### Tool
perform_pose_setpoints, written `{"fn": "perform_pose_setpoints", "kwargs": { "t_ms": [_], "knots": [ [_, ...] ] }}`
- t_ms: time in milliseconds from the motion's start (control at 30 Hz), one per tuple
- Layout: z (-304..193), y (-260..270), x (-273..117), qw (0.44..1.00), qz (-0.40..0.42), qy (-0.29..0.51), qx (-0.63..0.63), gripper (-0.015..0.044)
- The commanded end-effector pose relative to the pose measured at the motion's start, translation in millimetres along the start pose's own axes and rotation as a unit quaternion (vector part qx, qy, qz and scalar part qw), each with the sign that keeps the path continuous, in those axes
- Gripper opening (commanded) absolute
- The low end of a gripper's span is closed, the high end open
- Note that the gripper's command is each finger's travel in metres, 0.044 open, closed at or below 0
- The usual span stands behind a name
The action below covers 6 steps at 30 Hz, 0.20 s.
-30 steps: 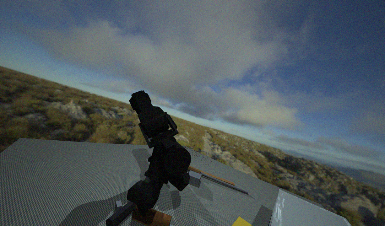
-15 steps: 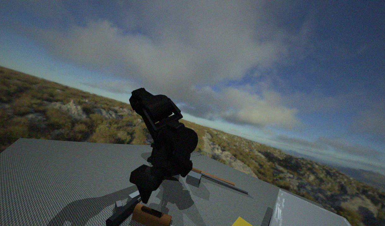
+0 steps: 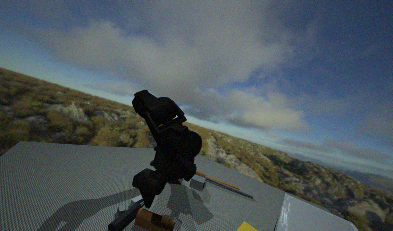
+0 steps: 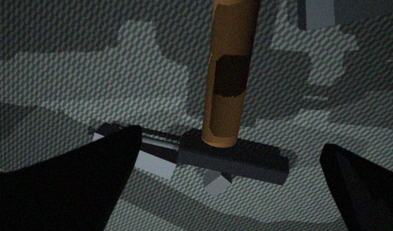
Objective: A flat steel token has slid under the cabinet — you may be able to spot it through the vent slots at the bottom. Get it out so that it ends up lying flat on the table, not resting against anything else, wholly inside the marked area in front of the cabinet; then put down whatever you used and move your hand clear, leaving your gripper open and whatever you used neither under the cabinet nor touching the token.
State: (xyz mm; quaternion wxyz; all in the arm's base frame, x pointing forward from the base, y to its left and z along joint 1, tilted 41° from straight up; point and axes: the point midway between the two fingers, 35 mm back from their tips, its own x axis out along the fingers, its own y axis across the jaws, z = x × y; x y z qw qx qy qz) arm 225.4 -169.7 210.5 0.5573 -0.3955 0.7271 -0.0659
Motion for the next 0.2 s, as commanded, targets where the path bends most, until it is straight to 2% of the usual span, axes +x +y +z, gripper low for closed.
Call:
{"fn": "perform_pose_setpoints", "kwargs": {
  "t_ms": [0,167],
  "knots": [
    [0.4,0.7,0.8,1.000,0.001,0.000,-0.003,0.0440],
    [0.4,0.7,0.8,1.000,0.001,0.000,-0.003,0.0440]
  ]
}}
